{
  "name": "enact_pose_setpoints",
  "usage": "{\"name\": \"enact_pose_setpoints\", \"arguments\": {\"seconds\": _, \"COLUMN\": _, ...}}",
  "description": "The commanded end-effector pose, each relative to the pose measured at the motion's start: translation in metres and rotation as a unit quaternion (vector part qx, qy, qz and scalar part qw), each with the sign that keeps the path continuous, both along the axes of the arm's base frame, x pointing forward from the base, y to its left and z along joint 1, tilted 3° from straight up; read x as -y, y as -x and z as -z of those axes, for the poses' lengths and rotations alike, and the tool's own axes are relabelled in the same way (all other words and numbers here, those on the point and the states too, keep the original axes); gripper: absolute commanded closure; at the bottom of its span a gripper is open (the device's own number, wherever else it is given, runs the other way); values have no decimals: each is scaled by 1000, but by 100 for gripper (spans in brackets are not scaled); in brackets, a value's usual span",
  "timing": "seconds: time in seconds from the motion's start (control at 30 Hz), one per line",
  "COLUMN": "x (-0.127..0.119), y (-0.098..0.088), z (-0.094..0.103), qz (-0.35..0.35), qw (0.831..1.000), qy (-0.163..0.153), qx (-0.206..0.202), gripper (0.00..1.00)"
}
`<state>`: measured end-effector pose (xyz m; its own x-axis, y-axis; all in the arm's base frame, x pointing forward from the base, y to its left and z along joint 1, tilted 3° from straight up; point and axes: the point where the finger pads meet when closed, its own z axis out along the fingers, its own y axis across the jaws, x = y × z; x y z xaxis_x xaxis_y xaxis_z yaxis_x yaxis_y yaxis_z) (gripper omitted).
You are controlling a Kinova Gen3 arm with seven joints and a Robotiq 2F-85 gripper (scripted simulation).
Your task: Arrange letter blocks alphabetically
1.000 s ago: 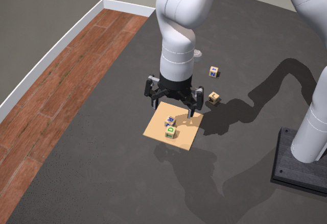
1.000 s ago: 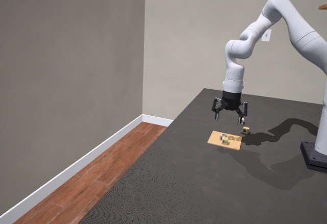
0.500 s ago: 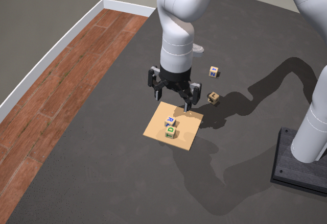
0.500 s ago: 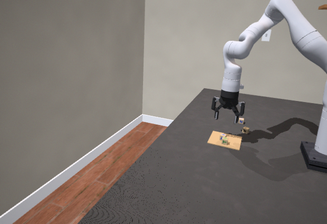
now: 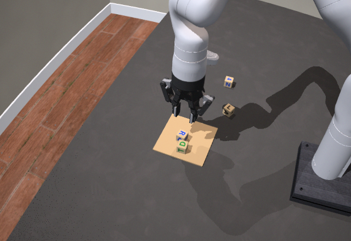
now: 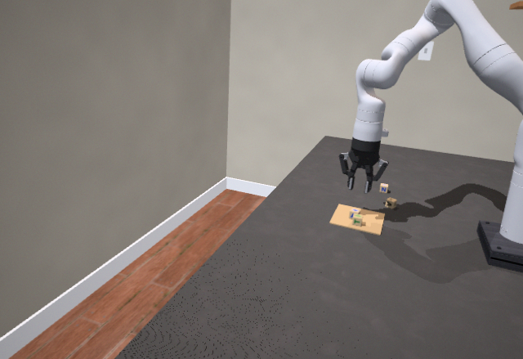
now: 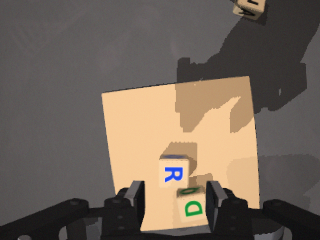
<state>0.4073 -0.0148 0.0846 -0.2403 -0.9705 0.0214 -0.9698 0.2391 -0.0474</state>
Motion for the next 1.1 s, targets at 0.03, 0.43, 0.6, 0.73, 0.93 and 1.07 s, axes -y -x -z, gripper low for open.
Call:
{"name": "enact_pose_setpoints", "arguments": {"seconds": 0.03, "x": 0, "y": 0, "z": -1, "qz": 0, "qw": 1000, "qy": 0, "qx": 1, "gripper": 59}}
{"name": "enact_pose_setpoints", "arguments": {"seconds": 0.43, "x": 0, "y": 0, "z": -1, "qz": 0, "qw": 1000, "qy": 0, "qx": 1, "gripper": 59}}
{"name": "enact_pose_setpoints", "arguments": {"seconds": 0.6, "x": 0, "y": 0, "z": -1, "qz": 0, "qw": 1000, "qy": 0, "qx": 1, "gripper": 59}}
{"name": "enact_pose_setpoints", "arguments": {"seconds": 0.73, "x": 0, "y": 0, "z": 0, "qz": 0, "qw": 1000, "qy": 0, "qx": 1, "gripper": 59}}
{"name": "enact_pose_setpoints", "arguments": {"seconds": 0.93, "x": 0, "y": -1, "z": 2, "qz": 0, "qw": 1000, "qy": 0, "qx": 0, "gripper": 59}}
{"name": "enact_pose_setpoints", "arguments": {"seconds": 1.07, "x": 0, "y": -1, "z": 5, "qz": 0, "qw": 1000, "qy": 0, "qx": 0, "gripper": 59}}
